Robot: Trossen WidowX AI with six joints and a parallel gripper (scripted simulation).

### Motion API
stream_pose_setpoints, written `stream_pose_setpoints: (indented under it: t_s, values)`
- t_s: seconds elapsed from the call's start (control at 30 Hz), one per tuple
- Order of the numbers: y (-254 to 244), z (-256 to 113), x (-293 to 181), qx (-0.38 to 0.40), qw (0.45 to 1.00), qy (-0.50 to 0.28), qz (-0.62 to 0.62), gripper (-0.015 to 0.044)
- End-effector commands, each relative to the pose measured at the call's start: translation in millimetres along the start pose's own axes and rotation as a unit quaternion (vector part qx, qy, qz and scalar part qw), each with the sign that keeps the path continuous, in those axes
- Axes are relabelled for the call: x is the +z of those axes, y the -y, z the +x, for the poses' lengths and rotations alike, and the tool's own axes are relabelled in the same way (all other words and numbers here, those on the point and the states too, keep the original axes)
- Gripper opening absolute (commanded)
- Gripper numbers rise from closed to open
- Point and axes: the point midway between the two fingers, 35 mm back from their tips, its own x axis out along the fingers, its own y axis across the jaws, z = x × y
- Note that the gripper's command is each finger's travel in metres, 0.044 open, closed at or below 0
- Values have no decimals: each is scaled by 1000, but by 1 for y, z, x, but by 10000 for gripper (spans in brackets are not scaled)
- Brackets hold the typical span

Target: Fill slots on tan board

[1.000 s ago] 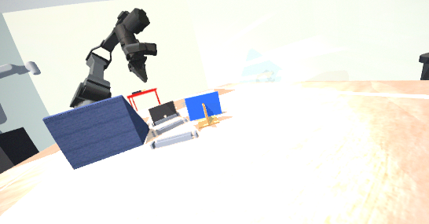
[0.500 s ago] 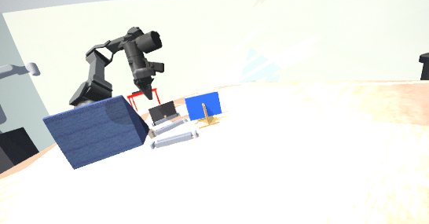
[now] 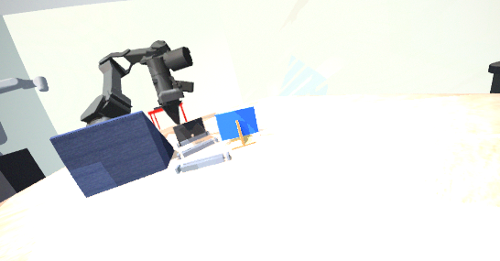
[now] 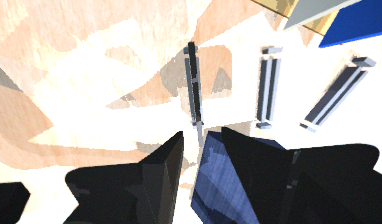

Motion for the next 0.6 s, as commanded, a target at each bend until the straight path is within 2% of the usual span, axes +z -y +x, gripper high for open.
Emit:
stream_pose_setpoints:
  t_s: [0.0, 0.57]
  values:
    - [-1, 7, 0, 2, 1000, 3, 0, 187]
    - [-2, 34, 0, 2, 1000, 3, 0, 187]
